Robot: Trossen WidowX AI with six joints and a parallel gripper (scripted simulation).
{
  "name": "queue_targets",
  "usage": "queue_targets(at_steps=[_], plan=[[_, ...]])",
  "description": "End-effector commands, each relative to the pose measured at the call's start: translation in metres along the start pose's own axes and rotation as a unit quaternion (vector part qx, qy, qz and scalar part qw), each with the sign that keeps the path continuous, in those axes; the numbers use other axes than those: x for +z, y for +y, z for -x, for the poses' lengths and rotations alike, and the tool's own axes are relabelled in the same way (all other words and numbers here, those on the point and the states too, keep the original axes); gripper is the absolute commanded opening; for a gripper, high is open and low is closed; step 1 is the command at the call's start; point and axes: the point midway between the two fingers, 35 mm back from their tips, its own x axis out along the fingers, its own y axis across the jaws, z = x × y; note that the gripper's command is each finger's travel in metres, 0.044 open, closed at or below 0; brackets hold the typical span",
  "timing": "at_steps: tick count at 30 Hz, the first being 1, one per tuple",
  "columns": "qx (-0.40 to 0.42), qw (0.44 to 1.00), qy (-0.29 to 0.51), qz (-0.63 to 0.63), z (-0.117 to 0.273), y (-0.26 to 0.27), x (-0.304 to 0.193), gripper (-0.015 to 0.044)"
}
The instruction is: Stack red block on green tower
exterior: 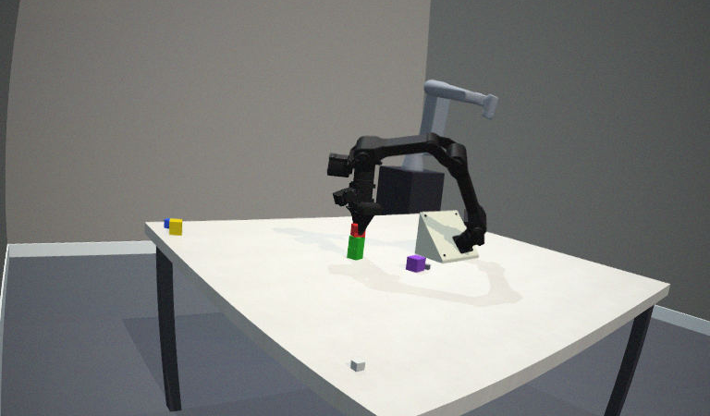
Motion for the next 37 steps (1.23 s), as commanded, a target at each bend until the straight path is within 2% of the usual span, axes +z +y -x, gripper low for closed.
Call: queue_targets(at_steps=[1, 16, 37], plan=[[0.0, 1.0, 0.0, 0.0, -0.0004, 0.0, -0.0001, 0.0053], [0.0, 1.0, 0.0, 0.0, -0.0004, 0.0, -0.0001, 0.044], [0.0, 1.0, 0.0, 0.0, -0.0004, 0.0, -0.0001, 0.044]])
